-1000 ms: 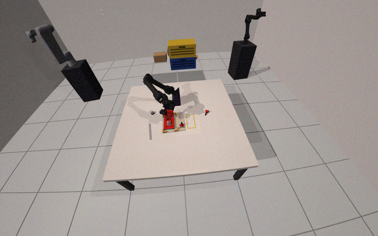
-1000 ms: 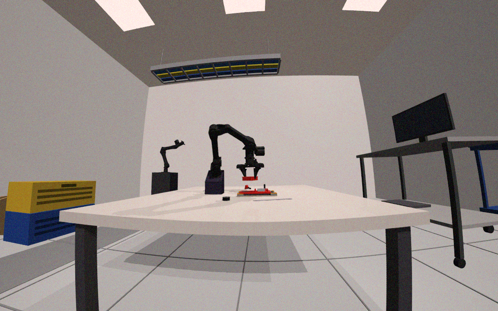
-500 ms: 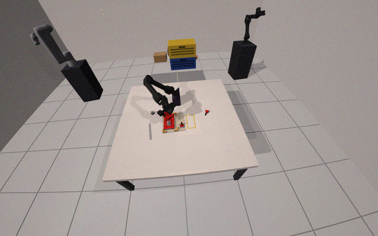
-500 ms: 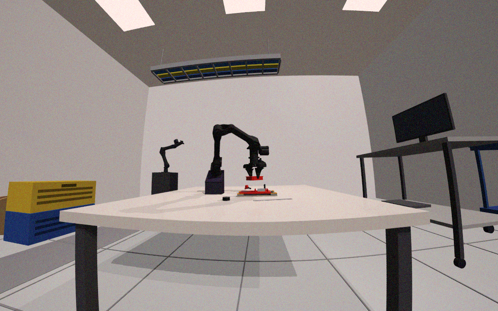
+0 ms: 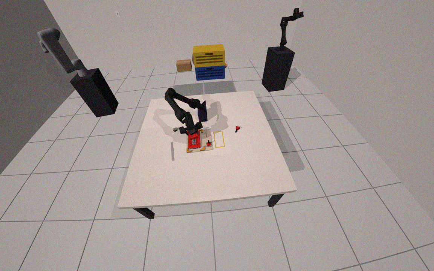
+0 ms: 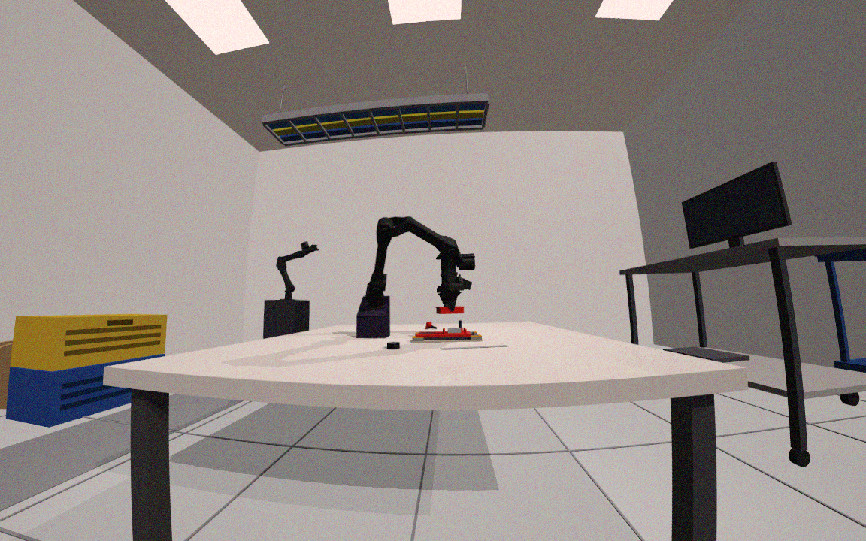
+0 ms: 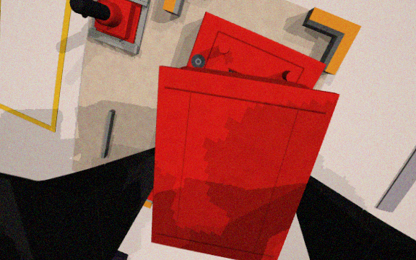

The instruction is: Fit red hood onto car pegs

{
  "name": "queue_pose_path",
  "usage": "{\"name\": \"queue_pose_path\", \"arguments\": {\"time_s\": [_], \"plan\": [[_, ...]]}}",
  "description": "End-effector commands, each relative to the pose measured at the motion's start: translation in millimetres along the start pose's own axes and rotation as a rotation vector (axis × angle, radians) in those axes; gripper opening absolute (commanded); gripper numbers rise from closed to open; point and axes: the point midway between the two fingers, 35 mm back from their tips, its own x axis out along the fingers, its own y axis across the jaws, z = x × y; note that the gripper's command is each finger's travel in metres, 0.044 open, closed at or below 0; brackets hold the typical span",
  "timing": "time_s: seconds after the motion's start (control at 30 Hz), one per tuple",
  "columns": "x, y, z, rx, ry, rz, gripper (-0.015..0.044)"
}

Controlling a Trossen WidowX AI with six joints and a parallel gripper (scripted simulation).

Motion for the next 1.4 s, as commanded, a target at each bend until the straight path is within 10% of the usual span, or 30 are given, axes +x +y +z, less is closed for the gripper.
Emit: {"name": "queue_pose_path", "arguments": {"time_s": [0.0, 1.37], "plan": [[0.4, -2.6, 5.9, 0.094, 0.002, -0.004, 0.0000], [52.7, -4.3, 14.7, 0.252, 0.001, -0.007, 0.0000]]}}
